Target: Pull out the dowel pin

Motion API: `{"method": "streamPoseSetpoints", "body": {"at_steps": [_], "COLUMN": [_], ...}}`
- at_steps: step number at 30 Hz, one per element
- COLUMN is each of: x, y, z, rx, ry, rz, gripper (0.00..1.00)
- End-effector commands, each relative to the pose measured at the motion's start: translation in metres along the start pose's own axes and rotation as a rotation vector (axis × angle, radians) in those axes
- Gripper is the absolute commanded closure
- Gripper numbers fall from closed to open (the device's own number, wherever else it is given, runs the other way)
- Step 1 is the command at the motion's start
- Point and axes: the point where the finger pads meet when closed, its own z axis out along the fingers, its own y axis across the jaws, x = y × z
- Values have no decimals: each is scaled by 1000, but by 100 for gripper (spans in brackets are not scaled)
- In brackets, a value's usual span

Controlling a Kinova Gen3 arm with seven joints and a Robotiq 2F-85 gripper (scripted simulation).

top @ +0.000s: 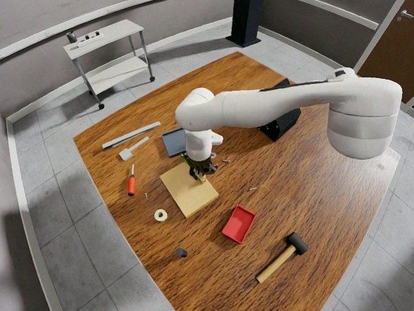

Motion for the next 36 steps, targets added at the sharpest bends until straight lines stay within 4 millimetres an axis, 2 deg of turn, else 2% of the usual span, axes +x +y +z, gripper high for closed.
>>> {"method": "streamPoseSetpoints", "body": {"at_steps": [1, 36], "x": [0, 0], "y": [0, 0], "z": [-1, -1], "rx": [1, 1], "ry": [-2, -2], "rz": [6, 56], "gripper": [90, 90]}}
